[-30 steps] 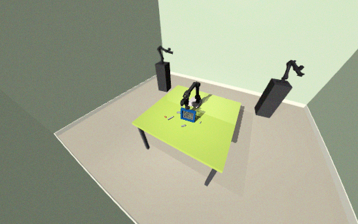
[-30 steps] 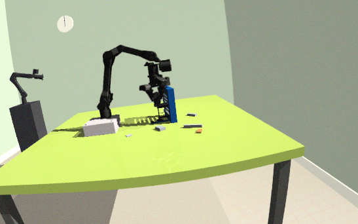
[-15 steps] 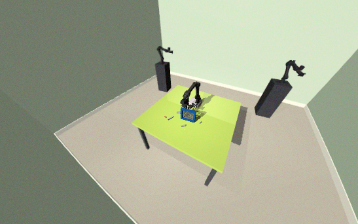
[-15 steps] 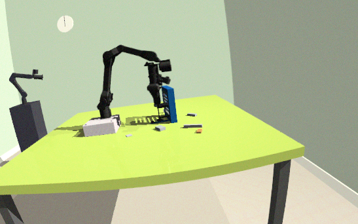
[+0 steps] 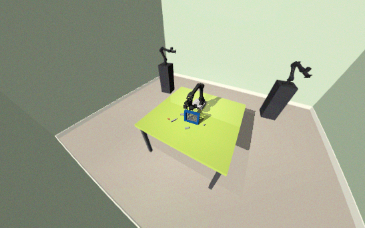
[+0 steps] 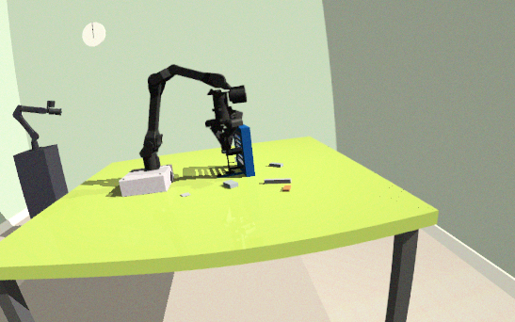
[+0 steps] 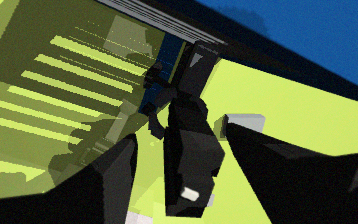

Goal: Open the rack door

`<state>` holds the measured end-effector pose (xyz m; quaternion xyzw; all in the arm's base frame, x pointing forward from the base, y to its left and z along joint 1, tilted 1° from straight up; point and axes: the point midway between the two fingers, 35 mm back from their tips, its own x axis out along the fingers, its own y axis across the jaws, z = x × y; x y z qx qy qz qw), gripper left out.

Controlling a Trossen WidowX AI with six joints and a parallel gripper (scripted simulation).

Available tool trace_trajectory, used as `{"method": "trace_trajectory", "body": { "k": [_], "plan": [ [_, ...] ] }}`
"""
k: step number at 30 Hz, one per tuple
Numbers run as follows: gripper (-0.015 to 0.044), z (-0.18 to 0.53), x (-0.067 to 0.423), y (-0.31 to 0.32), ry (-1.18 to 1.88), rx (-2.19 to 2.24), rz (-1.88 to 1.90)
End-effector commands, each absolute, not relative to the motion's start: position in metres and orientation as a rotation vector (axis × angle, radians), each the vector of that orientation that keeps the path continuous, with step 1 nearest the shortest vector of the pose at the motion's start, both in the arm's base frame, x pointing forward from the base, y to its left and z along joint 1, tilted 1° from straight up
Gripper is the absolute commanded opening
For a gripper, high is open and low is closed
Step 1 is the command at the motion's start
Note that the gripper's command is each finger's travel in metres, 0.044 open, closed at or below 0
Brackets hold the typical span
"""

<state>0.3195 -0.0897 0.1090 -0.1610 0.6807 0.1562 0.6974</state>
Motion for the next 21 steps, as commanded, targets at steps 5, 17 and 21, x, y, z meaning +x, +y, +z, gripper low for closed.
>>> {"method": "trace_trajectory", "body": {
  "k": [5,17,21],
  "plan": [
    [0.0296,0.1082,0.3196,-0.0892,1.450,-0.649,0.635],
    [0.0296,0.1082,0.3196,-0.0892,1.257,-1.106,1.081],
    [0.0296,0.1082,0.3196,-0.0892,1.168,-1.254,1.225]
  ]
}}
